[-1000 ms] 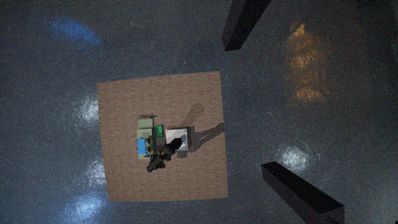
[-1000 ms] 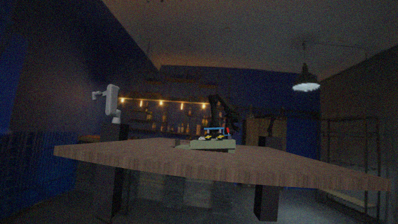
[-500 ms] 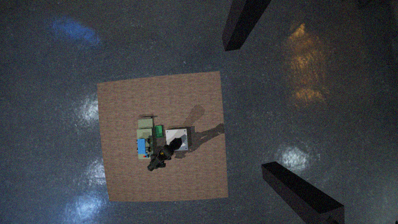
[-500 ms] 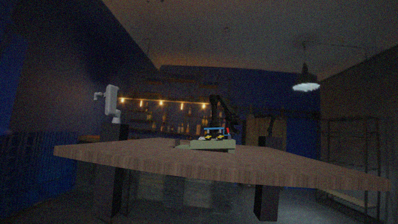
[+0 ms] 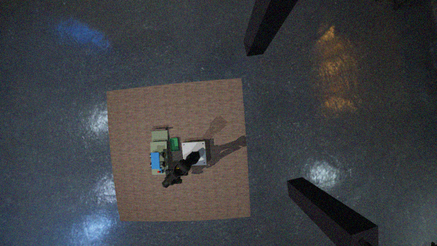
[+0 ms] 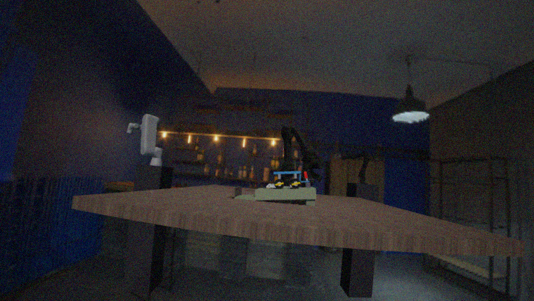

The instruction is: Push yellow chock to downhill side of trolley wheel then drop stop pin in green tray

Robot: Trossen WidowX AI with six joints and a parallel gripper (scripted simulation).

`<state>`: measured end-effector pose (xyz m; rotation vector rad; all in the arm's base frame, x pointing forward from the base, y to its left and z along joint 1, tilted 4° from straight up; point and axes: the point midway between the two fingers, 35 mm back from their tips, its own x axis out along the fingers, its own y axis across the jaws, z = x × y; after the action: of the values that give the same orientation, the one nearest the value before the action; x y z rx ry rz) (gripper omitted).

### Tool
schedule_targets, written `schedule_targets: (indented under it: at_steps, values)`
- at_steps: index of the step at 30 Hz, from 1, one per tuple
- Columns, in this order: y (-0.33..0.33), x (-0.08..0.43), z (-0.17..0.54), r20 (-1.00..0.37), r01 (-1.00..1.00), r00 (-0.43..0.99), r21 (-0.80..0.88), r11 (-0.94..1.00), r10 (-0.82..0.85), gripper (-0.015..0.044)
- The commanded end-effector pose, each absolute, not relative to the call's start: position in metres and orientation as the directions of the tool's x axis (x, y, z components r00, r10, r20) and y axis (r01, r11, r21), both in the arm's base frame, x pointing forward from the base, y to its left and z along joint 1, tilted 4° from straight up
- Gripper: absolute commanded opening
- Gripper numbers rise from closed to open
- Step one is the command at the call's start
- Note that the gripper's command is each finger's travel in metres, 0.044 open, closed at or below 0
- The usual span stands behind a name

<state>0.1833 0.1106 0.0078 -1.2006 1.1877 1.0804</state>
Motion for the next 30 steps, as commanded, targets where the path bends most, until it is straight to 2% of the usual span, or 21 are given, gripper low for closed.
schedule_targets:
  at_steps: [1,2,30]
  values:
    - [0.111,0.184,0.008,-0.996,-0.993,0.09,-0.091,0.078,-0.014,0.0025]
    - [0.111,0.184,0.009,-0.996,-0.993,0.09,-0.091,0.078,-0.014,0.0]
    - [0.109,0.172,0.099,-0.996,-0.994,0.083,-0.084,0.074,-0.014,0.0]
